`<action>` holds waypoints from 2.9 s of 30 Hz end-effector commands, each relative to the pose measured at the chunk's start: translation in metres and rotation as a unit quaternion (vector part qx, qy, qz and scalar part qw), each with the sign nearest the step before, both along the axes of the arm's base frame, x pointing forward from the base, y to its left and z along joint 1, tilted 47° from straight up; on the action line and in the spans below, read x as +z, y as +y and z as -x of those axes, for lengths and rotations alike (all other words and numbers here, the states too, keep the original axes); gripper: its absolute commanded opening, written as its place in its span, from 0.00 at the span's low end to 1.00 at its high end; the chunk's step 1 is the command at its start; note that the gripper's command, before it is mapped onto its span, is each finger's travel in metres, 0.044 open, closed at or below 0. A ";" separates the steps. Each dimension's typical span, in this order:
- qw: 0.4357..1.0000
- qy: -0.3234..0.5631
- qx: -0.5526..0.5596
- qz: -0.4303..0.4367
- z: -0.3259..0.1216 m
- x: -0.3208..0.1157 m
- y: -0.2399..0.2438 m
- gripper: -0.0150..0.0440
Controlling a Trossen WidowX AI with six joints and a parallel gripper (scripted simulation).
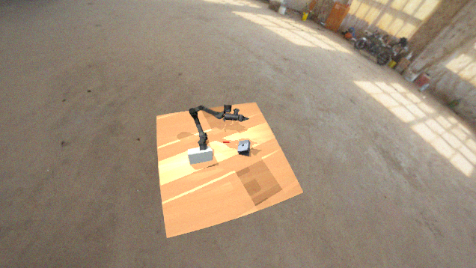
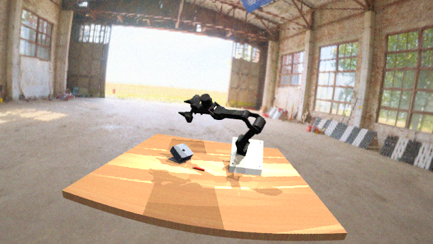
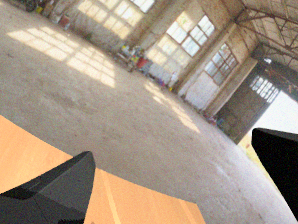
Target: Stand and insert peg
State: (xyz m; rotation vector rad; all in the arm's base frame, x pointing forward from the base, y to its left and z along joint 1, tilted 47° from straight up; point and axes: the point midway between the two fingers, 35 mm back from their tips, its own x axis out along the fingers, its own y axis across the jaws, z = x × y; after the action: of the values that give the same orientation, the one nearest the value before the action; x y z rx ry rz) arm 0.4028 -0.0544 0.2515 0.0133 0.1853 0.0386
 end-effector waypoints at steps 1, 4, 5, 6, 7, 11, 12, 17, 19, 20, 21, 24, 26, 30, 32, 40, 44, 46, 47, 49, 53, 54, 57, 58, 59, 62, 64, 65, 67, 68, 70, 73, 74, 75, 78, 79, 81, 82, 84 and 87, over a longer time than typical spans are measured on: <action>0.998 0.049 0.031 -0.023 -0.003 -0.021 0.015 1.00; 0.994 0.090 0.055 -0.041 -0.004 -0.040 0.028 1.00; 0.992 0.104 0.062 -0.047 -0.004 -0.046 0.032 1.00; 0.989 0.118 0.070 -0.053 -0.003 -0.052 0.036 1.00; 0.986 0.132 0.077 -0.059 -0.003 -0.057 0.041 1.00; 0.973 0.187 0.106 -0.084 0.002 -0.079 0.058 1.00; 0.969 0.201 0.112 -0.090 0.003 -0.085 0.062 1.00; 0.944 0.270 0.144 -0.121 0.013 -0.110 0.084 1.00; 0.932 0.298 0.156 -0.134 0.019 -0.119 0.093 1.00; 0.926 0.311 0.162 -0.140 0.022 -0.123 0.097 1.00; 0.919 0.325 0.167 -0.146 0.024 -0.127 0.101 1.00; 0.898 0.365 0.182 -0.164 0.034 -0.139 0.114 1.00; 0.883 0.391 0.191 -0.176 0.041 -0.146 0.122 1.00; 0.849 0.443 0.206 -0.200 0.056 -0.158 0.137 1.00; 0.831 0.468 0.212 -0.212 0.063 -0.163 0.144 1.00; 0.751 0.563 0.226 -0.259 0.095 -0.177 0.169 1.00; 0.707 0.608 0.227 -0.282 0.111 -0.180 0.181 1.00; 0.684 0.629 0.226 -0.292 0.119 -0.180 0.186 1.00; 0.675 0.637 0.226 -0.297 0.122 -0.181 0.188 1.00; 0.667 0.644 0.225 -0.300 0.124 -0.181 0.190 1.00; 0.667 0.644 0.225 -0.300 0.124 -0.181 0.190 1.00; 0.667 0.644 0.225 -0.300 0.124 -0.182 0.191 1.00; 0.667 0.644 0.225 -0.300 0.124 -0.186 0.195 1.00; 0.667 0.644 0.225 -0.299 0.124 -0.187 0.196 1.00; 0.667 0.644 0.225 -0.299 0.124 -0.188 0.197 1.00; 0.667 0.644 0.224 -0.299 0.125 -0.192 0.201 1.00; 0.668 0.644 0.224 -0.299 0.125 -0.194 0.203 1.00; 0.668 0.644 0.224 -0.299 0.125 -0.195 0.204 1.00; 0.668 0.644 0.224 -0.299 0.125 -0.198 0.206 1.00; 0.668 0.644 0.224 -0.299 0.125 -0.199 0.208 1.00; 0.668 0.644 0.224 -0.299 0.125 -0.201 0.210 1.00; 0.668 0.644 0.224 -0.299 0.126 -0.204 0.213 1.00; 0.668 0.644 0.224 -0.299 0.126 -0.205 0.215 1.00; 0.668 0.644 0.224 -0.299 0.126 -0.206 0.216 1.00; 0.668 0.644 0.224 -0.299 0.127 -0.210 0.219 1.00; 0.668 0.644 0.224 -0.299 0.127 -0.211 0.221 1.00; 0.667 0.644 0.224 -0.299 0.127 -0.213 0.223 1.00; 0.667 0.644 0.225 -0.299 0.128 -0.214 0.224 1.00; 0.667 0.644 0.225 -0.299 0.128 -0.216 0.226 1.00; 0.667 0.644 0.225 -0.300 0.129 -0.219 0.230 1.00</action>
State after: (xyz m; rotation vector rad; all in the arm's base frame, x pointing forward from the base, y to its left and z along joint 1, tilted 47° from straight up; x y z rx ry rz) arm 0.2752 0.1721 0.0353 0.6759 1.6171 0.6021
